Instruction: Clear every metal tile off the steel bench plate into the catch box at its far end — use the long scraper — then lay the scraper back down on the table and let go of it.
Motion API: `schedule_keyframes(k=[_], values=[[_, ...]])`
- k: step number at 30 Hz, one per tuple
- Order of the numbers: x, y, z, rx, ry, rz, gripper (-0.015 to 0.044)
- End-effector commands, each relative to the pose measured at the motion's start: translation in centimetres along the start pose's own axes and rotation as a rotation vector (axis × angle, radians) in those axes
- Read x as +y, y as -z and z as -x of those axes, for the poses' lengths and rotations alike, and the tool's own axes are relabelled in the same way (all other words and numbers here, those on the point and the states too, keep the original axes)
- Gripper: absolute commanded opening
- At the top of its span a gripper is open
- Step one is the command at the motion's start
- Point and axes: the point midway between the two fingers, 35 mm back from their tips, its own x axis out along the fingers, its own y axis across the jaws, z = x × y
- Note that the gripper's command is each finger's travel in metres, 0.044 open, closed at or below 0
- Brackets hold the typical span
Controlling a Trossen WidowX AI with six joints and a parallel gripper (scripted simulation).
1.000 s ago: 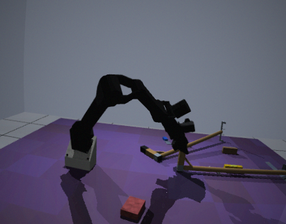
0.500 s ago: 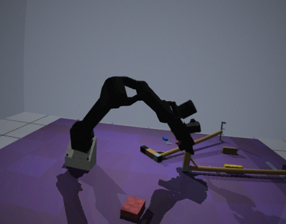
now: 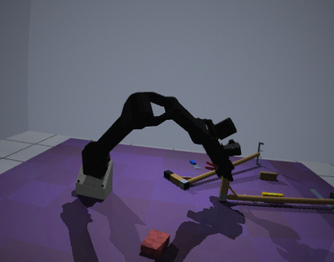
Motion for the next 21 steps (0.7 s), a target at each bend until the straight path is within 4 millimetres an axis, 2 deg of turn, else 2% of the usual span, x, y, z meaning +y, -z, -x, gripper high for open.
schedule_keyframes(k=[1, 21], values=[[0.0, -1.1, -0.3, -0.012, -0.006, -0.001, 0.0], [-0.2, -3.4, -2.2, -0.013, -0.004, -0.001, 0.0]])
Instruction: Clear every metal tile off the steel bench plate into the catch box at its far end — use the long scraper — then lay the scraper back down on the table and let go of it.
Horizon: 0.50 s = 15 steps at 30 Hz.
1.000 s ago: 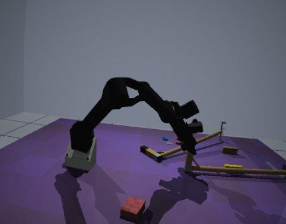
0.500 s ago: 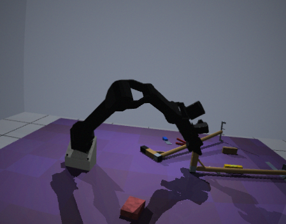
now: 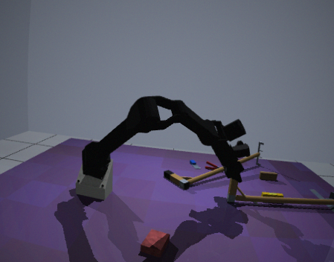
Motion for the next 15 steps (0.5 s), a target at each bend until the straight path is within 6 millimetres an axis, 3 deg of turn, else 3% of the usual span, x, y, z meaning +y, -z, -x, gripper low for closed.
schedule_keyframes(k=[1, 10, 11, 15], values=[[-0.07, -1.01, -0.27, -0.012, -0.005, -0.001, 0.0], [-0.25, -1.99, -1.15, -0.013, -0.004, -0.001, 0.0], [-0.09, -1.19, -0.9, -0.003, 0.0, 0.0, 0.0], [-0.09, -1.19, -0.9, -0.003, 0.0, 0.0, 0.0]])
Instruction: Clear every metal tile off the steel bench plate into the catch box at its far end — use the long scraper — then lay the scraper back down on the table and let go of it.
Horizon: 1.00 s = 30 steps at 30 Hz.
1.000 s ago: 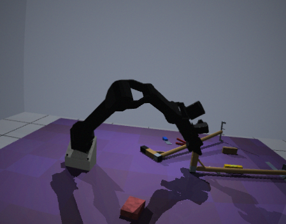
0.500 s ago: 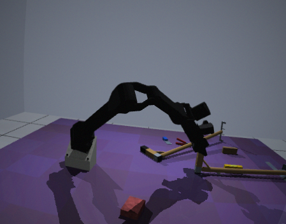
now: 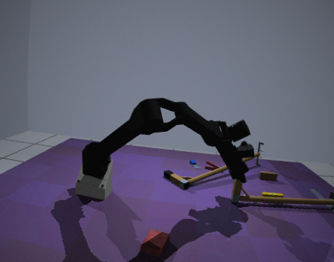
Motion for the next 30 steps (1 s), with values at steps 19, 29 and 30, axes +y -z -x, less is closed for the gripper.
schedule_keyframes(k=[19, 29, 30], values=[[0.1, 0.2, 0.4, -0.004, -0.001, 0.0, 0.0], [0.4, 1.2, 1.5, -0.003, -0.004, -0.001, 0.0], [0.4, 1.2, 1.6, -0.003, -0.004, -0.001, 0.0]])
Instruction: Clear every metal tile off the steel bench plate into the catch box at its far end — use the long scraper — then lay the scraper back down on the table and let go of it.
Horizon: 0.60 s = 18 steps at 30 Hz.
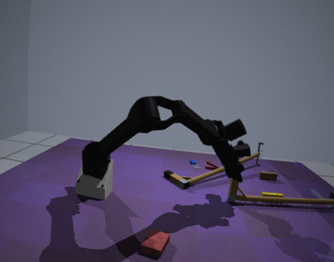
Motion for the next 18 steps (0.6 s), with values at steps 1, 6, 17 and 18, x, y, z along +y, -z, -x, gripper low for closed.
schedule_keyframes(k=[1, 6, 17, 18], values=[[0.3, 0.3, 0.8, -0.007, -0.003, -0.001, 0.0], [0.4, 0.8, 1.3, -0.006, -0.004, -0.001, 0.0], [0.7, 1.9, 2.5, -0.006, -0.007, -0.001, 0.0], [0.7, 2.0, 2.6, -0.006, -0.007, -0.001, 0.0]])
